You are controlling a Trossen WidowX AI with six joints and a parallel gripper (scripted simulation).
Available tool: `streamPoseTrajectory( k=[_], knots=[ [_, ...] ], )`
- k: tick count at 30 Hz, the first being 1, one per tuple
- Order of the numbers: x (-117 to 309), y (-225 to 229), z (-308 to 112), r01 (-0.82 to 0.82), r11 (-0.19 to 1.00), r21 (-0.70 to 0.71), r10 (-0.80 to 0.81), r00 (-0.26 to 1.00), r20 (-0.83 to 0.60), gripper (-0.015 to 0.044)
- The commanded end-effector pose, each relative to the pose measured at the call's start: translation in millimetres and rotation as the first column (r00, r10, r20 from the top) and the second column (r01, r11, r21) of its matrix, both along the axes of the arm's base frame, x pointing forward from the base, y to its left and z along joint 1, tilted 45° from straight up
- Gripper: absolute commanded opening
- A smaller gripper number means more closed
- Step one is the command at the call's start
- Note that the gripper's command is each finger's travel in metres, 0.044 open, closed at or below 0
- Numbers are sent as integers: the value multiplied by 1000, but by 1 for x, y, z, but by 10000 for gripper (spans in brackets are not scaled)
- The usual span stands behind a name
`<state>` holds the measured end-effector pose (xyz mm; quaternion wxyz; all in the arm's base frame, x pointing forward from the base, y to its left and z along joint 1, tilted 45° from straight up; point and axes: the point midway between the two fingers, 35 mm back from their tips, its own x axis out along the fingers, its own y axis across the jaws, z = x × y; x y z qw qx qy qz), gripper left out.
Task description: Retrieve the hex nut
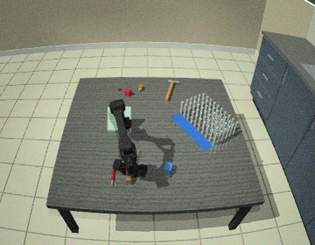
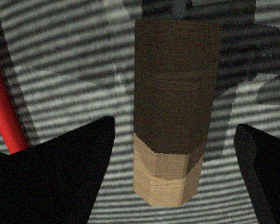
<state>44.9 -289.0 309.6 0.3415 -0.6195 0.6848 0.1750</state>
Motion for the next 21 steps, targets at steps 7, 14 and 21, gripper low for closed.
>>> streamPoseTrajectory(
  k=[7,14,21],
  knots=[
    [-1,-11,-14,-4,1000,4,4,1000,-2,280],
    [-1,-15,-18,-4,1000,4,4,1000,-3,228],
    [-1,-15,-18,-4,1000,4,4,1000,-3,142]
  ],
)
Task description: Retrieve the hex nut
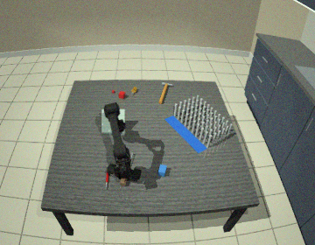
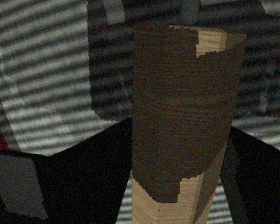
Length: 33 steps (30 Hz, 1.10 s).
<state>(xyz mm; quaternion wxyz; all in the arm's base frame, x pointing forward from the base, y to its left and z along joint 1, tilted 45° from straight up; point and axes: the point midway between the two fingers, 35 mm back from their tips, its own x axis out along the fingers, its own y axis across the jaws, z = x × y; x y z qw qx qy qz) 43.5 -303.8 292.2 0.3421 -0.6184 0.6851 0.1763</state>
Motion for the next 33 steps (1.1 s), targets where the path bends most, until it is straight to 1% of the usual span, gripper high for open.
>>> streamPoseTrajectory(
  k=[1,2,7,13,19,26,33],
  knots=[
    [0,0,-1,-5,1000,1,5,1000,-1,135],
    [0,0,-1,-5,1000,1,5,1000,-1,128],
    [1,14,15,-4,1000,1,4,1000,0,0],
    [0,40,39,0,1000,1,0,1000,2,0],
    [0,43,41,16,1000,1,-16,1000,19,0],
    [0,43,40,177,984,18,-177,966,189,0],
    [0,42,40,331,941,64,-332,875,353,0]
  ],
)
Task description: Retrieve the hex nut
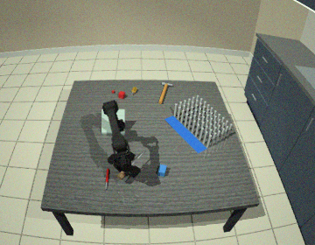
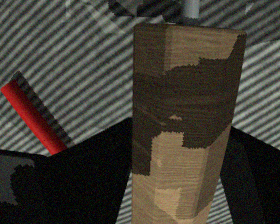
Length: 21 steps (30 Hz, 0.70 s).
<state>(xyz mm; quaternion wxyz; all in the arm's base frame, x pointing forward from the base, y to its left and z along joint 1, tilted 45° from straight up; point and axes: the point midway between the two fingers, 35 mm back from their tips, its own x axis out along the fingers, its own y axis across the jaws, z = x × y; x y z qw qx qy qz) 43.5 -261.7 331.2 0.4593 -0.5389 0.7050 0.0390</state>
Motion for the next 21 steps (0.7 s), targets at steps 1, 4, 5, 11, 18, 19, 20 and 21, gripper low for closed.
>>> streamPoseTrajectory(
  k=[1,4,5,11,18,19,20,21],
  knots=[
    [0,0,1,100,995,3,-100,990,103,0],
    [0,-1,0,170,985,13,-170,969,177,0],
    [0,-1,0,193,981,18,-193,960,202,0],
    [0,-1,-1,326,944,58,-326,882,342,0],
    [0,-2,-1,463,877,129,-462,741,486,0],
    [0,-2,-1,480,866,141,-480,718,505,0],
    [0,-2,-1,497,854,153,-497,693,522,0],
    [0,-2,-2,513,842,166,-513,667,540,0]
  ],
)
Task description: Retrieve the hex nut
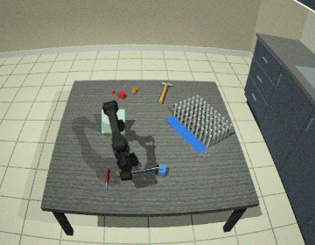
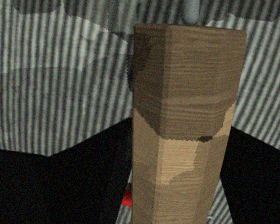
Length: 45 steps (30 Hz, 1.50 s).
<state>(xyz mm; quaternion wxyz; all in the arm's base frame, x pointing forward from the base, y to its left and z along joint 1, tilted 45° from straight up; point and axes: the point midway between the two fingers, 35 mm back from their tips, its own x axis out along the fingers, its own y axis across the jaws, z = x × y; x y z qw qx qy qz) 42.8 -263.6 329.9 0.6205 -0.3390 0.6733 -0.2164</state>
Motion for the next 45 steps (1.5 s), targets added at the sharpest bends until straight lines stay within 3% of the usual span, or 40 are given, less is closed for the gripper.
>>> streamPoseTrajectory(
  k=[1,10,45],
  knots=[
    [0,-1,0,97,995,4,-96,990,106,0],
    [0,-1,-1,287,957,46,-287,907,307,0],
    [1,-35,-32,291,956,44,-290,907,304,0]
  ],
)
